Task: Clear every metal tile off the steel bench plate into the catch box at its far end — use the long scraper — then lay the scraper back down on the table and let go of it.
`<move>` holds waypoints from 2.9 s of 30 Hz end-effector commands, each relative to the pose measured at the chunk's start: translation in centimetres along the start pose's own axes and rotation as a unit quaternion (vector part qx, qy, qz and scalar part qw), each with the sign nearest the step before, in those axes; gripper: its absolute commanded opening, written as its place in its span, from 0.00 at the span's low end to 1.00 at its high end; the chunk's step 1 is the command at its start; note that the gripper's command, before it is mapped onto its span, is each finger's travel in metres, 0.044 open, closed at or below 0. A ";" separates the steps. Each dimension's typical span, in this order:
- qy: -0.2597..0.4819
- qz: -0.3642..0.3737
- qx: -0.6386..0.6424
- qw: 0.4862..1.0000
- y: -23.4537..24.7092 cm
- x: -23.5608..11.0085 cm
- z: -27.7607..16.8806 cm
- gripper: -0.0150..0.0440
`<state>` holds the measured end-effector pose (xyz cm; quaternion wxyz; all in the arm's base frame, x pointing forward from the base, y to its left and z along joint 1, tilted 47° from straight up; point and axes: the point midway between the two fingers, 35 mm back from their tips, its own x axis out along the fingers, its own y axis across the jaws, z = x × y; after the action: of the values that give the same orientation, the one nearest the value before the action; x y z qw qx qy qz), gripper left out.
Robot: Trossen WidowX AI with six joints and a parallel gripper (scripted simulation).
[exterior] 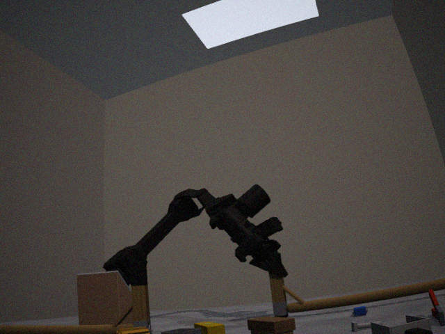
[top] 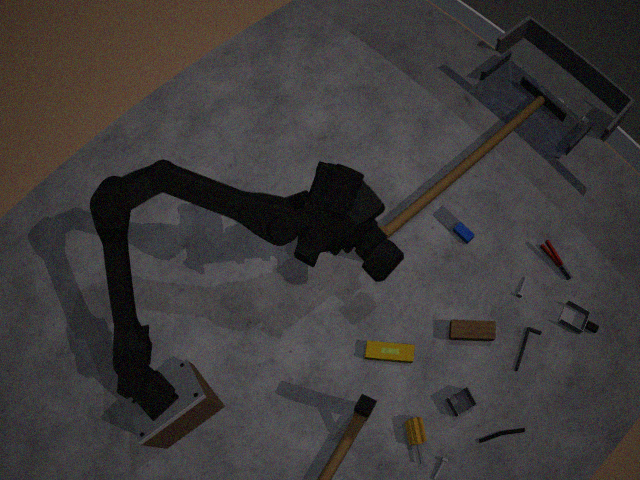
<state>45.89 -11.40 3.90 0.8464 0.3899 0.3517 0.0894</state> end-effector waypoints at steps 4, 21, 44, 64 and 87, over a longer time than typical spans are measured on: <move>-0.008 0.000 -0.004 1.000 0.0 -1.1 0.0 0.25; -0.009 0.000 -0.004 1.000 -0.1 -2.4 -1.4 0.25; -0.009 -0.001 -0.004 1.000 -0.1 -4.1 -3.3 0.25; -0.010 -0.001 -0.003 1.000 -0.1 -5.5 -5.1 0.25; -0.011 -0.001 -0.003 1.000 0.0 -7.0 -7.3 0.25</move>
<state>36.24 -9.79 3.92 0.8472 0.3909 0.3494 0.0855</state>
